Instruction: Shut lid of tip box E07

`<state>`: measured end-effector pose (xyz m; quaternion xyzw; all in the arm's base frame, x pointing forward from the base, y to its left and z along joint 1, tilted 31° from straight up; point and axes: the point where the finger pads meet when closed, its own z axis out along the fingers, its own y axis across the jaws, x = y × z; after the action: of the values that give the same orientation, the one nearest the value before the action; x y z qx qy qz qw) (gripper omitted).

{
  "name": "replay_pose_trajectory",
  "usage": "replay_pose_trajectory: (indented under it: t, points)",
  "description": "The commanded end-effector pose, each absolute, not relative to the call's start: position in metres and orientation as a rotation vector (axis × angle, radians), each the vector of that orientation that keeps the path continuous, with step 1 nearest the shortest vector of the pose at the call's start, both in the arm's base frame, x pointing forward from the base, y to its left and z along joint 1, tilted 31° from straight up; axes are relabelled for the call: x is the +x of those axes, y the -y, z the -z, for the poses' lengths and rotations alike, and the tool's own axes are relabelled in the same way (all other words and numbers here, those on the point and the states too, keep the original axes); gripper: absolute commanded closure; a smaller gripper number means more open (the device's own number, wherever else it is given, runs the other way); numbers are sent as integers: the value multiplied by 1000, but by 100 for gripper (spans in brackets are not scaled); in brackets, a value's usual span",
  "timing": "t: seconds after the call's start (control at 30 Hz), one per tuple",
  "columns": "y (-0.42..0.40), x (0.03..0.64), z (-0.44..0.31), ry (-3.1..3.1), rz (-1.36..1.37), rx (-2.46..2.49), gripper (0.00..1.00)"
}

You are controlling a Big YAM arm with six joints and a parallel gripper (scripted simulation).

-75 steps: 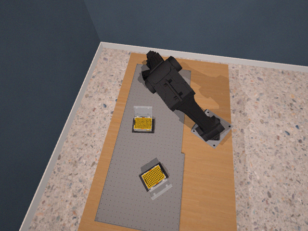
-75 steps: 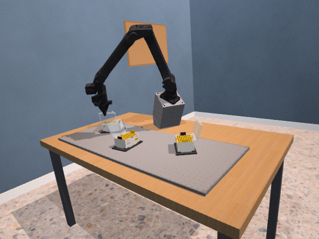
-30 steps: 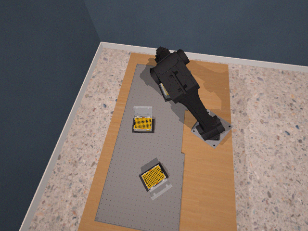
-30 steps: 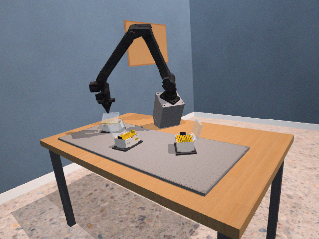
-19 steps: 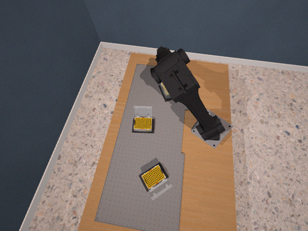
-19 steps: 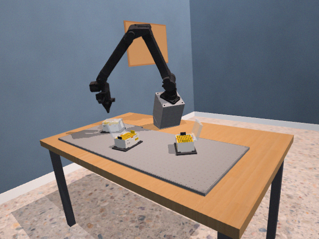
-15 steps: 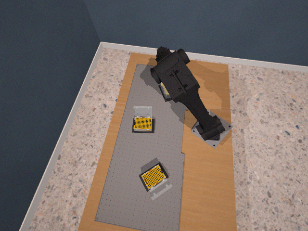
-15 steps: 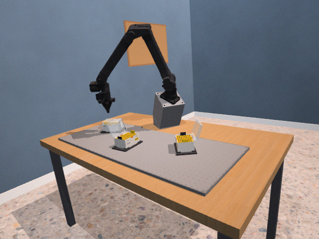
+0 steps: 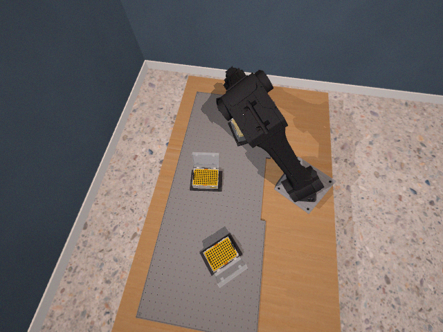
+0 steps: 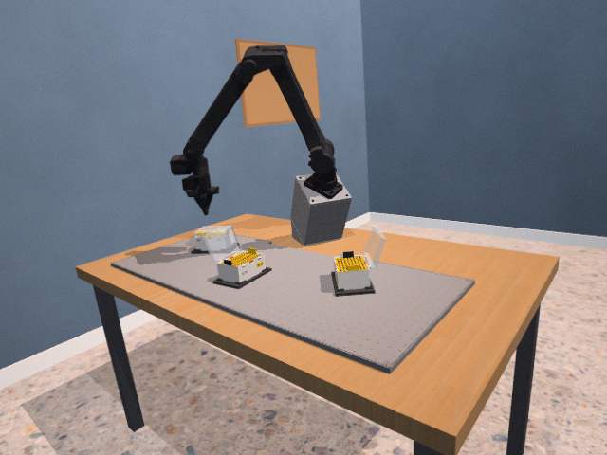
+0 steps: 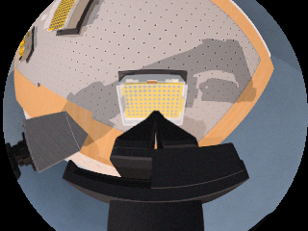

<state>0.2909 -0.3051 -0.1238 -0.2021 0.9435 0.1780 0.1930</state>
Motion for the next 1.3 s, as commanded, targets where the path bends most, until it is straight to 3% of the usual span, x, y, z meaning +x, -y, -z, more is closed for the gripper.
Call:
replay_pose_trajectory:
  t: [0.0,1.0,1.27]
  points:
    - [294,286,129,-2650,-542,-571,100]
    - [294,286,129,-2650,-542,-571,100]
    - [322,285,99,-2644,-468,-570,100]
